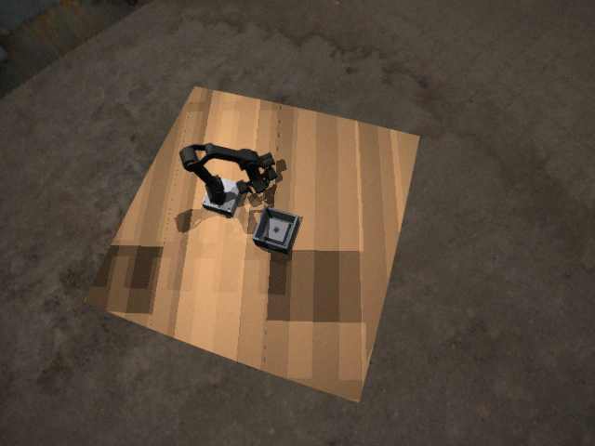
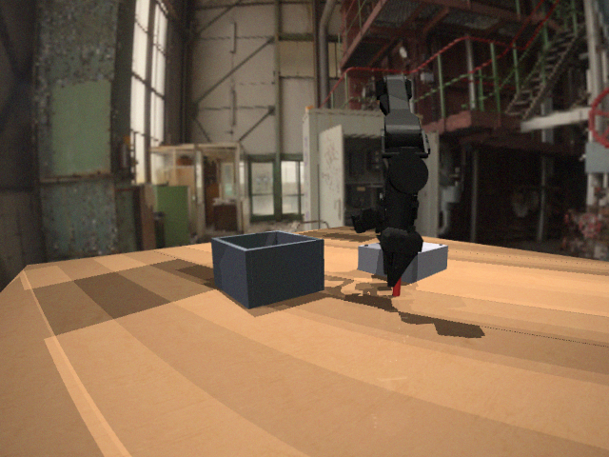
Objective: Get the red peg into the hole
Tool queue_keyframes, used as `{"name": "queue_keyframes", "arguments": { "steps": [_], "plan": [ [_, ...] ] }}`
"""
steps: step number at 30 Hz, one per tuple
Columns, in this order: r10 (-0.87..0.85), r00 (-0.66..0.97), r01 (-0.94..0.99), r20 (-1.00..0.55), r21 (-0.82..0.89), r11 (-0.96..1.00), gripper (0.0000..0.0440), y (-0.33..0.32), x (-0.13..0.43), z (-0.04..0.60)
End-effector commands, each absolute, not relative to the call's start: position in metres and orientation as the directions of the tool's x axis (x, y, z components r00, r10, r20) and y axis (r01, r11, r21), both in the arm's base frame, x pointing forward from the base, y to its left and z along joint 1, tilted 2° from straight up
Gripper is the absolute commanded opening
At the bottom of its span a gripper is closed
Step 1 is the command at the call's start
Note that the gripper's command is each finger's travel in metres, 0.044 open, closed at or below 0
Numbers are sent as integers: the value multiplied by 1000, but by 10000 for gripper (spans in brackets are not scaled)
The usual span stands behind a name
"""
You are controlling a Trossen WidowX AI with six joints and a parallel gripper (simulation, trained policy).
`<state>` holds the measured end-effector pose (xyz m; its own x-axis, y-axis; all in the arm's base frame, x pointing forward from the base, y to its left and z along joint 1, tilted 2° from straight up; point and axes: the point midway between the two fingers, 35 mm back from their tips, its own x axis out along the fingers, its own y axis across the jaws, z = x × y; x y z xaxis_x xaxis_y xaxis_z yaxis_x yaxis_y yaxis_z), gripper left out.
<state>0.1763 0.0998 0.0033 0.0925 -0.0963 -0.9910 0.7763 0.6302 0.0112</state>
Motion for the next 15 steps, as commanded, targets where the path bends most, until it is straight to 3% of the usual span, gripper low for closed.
{"name": "queue_keyframes", "arguments": {
  "steps": [1,12,15],
  "plan": [
    [-93,62,795,-994,-8,606,307,98,169,-6],
    [-42,-5,808,-999,-29,589,18,100,167,-6],
    [-50,14,801,-999,-19,598,0,98,172,-1]
  ]
}}
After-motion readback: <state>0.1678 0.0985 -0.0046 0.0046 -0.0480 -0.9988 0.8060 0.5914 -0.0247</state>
